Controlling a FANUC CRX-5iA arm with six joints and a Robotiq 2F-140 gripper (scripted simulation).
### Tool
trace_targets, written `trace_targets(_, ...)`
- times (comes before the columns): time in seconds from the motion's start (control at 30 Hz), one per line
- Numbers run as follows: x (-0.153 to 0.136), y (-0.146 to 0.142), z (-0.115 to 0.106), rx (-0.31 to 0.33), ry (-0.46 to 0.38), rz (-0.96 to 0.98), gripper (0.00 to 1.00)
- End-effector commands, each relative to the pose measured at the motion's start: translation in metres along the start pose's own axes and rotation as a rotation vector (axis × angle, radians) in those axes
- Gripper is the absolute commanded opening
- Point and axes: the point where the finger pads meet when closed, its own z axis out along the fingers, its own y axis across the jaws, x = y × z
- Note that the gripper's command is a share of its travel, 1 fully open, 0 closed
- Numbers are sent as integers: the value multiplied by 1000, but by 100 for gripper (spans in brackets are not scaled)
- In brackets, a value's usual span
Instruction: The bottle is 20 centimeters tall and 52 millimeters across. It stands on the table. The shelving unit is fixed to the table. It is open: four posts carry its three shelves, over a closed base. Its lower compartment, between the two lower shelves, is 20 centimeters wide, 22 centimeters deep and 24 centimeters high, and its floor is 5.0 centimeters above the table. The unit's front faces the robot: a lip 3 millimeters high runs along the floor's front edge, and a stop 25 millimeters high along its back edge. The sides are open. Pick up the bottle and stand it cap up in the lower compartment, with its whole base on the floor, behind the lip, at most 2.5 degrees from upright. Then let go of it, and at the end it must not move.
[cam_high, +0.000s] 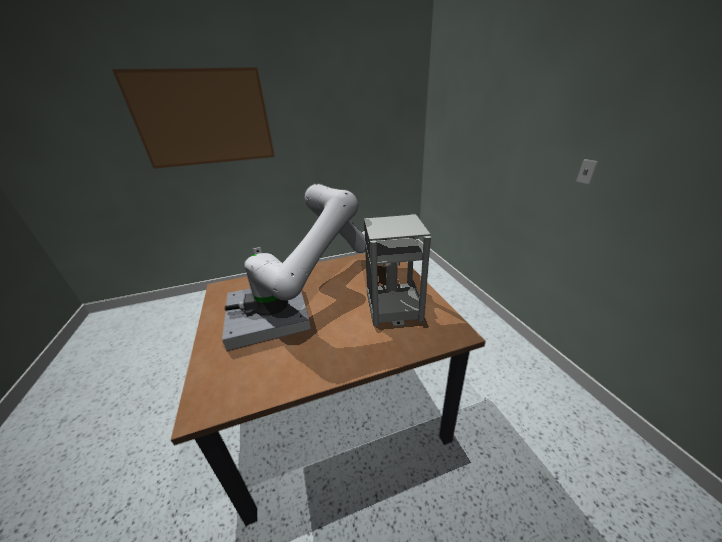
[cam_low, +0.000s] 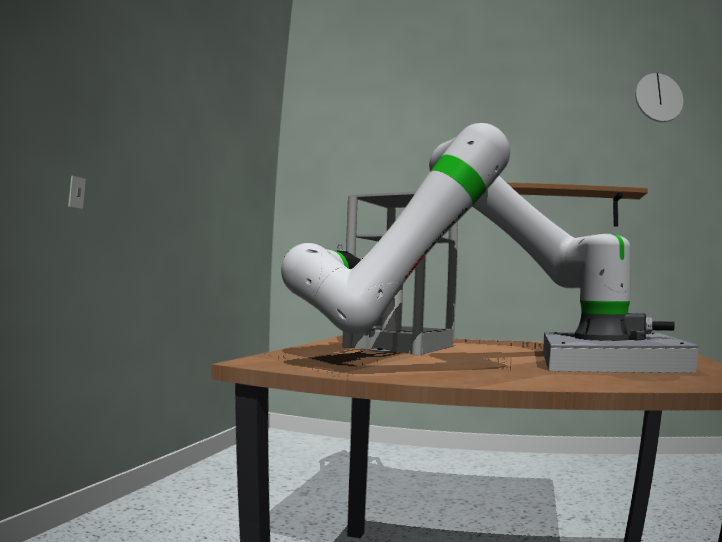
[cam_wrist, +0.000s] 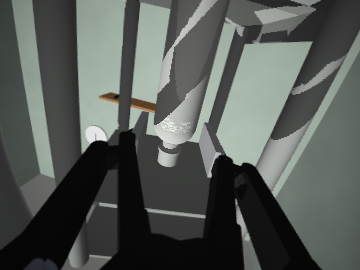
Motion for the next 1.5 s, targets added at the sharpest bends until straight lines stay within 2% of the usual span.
trace_targets(0.0, 0, 0, -2, 0, 0, 0, 43)
trace_targets(0.53, 0, 0, -14, 0, 0, 0, 43)
trace_targets(1.47, 0, 0, -21, 0, 0, 0, 43)
